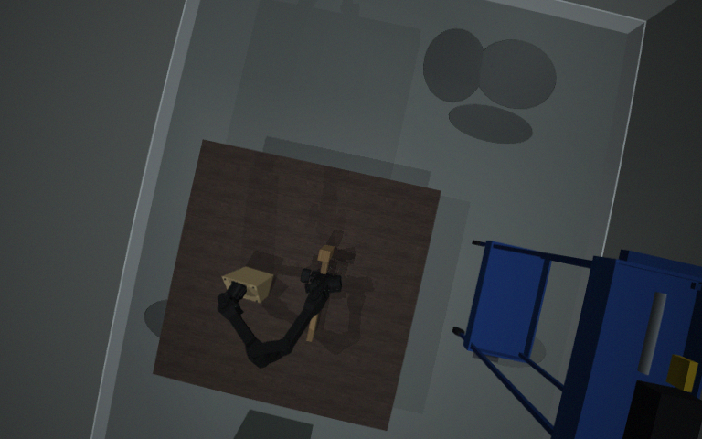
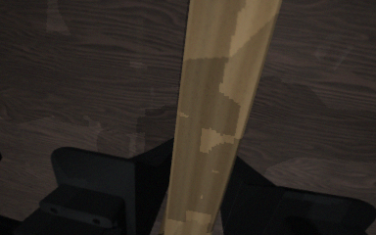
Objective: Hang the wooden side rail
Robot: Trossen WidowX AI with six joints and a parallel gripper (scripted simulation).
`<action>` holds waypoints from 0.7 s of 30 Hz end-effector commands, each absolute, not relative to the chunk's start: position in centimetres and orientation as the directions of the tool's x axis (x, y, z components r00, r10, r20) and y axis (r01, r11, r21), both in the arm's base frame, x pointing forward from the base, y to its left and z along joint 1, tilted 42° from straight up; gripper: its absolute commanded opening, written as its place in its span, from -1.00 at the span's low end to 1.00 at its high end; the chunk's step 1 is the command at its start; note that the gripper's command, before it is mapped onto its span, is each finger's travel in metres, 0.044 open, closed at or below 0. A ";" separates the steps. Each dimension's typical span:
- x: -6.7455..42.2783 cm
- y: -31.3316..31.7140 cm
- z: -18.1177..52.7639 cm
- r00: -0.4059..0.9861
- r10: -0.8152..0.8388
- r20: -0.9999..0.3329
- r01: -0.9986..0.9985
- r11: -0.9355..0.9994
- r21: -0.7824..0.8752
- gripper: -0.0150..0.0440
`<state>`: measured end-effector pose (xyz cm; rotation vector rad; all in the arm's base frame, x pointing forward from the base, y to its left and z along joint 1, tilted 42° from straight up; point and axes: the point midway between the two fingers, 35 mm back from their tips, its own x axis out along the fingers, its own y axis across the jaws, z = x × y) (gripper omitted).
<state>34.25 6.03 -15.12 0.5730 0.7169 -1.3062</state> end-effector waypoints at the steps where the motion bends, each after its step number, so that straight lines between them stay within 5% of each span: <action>1: 34.3 6.2 -15.0 0.106 -0.651 -0.752 0.985 0.172 -0.010 -0.49; 21: 34.2 6.4 -14.8 0.106 -0.651 -0.752 0.985 0.172 -0.010 -0.49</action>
